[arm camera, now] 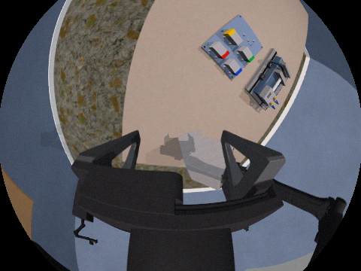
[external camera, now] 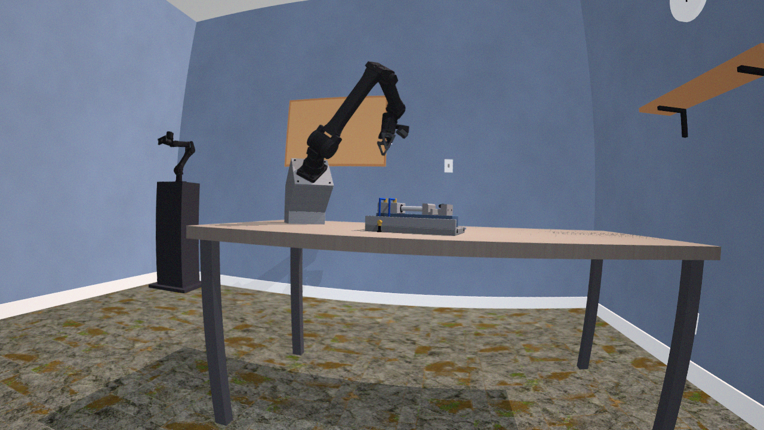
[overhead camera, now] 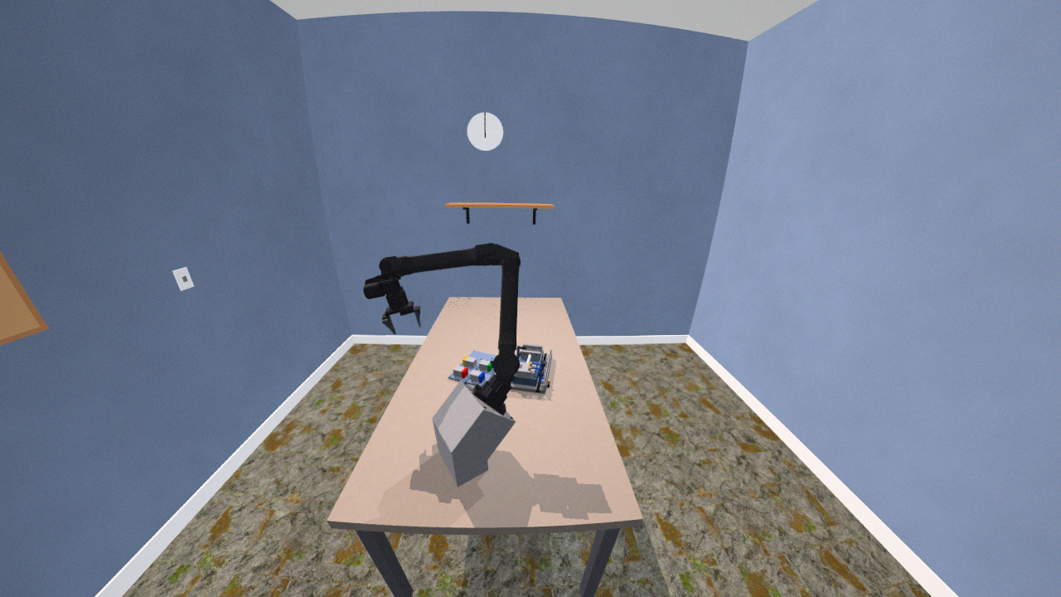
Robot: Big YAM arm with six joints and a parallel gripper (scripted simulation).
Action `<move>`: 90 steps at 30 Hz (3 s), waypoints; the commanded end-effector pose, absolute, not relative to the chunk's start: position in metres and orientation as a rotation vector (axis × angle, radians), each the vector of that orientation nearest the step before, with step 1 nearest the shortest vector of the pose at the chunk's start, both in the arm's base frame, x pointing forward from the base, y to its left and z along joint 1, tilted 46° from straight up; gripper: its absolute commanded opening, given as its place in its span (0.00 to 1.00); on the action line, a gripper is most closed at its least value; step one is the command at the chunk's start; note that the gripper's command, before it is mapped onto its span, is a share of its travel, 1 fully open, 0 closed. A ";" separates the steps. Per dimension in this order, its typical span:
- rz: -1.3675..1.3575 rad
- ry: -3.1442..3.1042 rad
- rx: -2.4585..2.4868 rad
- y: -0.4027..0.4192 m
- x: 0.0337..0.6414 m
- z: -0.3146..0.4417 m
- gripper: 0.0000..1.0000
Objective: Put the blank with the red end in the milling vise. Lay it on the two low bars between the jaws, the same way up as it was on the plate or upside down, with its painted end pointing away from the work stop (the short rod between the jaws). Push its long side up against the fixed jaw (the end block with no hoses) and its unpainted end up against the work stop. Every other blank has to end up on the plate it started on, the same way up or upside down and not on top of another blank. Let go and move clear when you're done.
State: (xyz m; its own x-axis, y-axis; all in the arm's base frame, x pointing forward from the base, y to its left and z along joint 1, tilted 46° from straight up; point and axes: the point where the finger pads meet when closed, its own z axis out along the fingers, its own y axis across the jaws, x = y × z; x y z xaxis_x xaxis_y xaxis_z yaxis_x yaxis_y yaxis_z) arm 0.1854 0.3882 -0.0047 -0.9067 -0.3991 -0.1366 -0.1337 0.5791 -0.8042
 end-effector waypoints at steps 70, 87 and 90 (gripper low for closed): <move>-0.701 2.441 0.340 0.246 0.350 0.179 1.00; -0.701 2.441 0.340 0.246 0.350 0.179 1.00; -0.701 2.441 0.340 0.246 0.350 0.179 1.00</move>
State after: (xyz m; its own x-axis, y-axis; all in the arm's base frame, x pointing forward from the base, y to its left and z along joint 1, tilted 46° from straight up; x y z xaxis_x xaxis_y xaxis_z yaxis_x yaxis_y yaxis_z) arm 0.3525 0.2406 0.1787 -0.8008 0.0980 -0.5909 0.4010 0.8205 -0.4074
